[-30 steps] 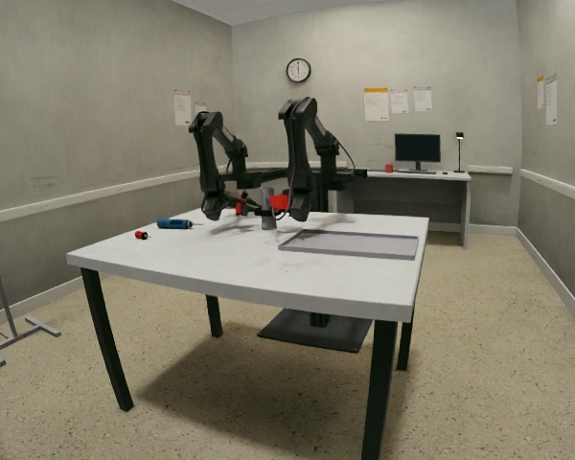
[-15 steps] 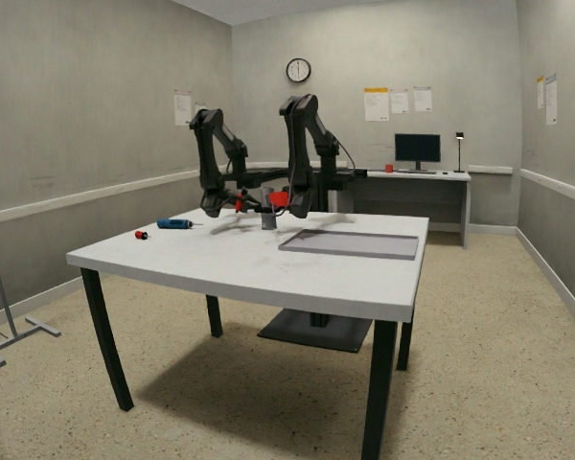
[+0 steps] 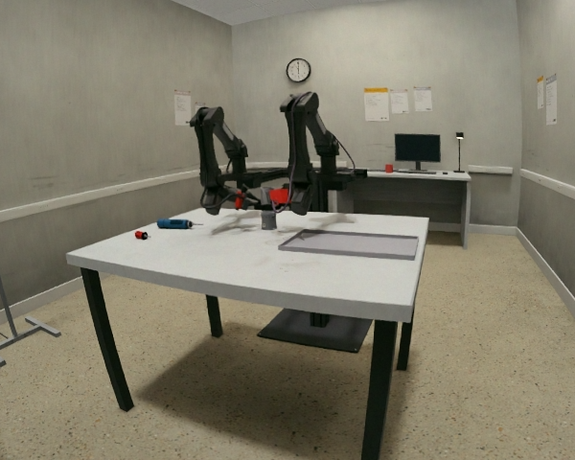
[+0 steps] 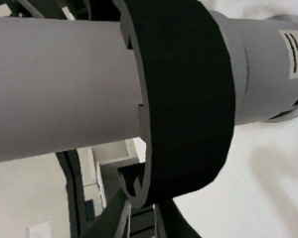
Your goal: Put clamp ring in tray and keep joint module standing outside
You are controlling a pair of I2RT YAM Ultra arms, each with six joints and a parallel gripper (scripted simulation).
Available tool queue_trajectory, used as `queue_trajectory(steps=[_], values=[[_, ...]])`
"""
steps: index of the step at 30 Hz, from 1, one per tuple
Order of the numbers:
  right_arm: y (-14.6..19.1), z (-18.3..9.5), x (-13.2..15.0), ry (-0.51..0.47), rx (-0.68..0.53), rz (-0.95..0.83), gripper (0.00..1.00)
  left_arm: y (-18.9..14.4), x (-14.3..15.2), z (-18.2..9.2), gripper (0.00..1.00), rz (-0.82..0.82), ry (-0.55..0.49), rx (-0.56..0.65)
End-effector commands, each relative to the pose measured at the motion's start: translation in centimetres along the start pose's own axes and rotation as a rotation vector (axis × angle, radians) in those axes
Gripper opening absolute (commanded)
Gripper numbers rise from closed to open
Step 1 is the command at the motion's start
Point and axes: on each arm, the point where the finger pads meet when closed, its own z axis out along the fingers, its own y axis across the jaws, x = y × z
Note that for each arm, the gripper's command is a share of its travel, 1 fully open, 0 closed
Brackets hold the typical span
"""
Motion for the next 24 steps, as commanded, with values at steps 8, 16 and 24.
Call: queue_trajectory(steps=[8,16,24], values=[[1.8,-0.2,0.1,-0.002,-0.018,0.008,0.06,-1.6,0.1,-0.4,0.06,-0.019,-0.005,0.018],[2.5,-0.4,0.1,-0.002,-0.017,0.005,0.06,-2.3,0.0,-0.7,0.06,-0.018,-0.008,0.018],[2.8,-0.5,0.1,-0.002,-0.018,0.009,0.06,-2.5,0.0,-0.9,0.06,-0.016,-0.011,0.019]])
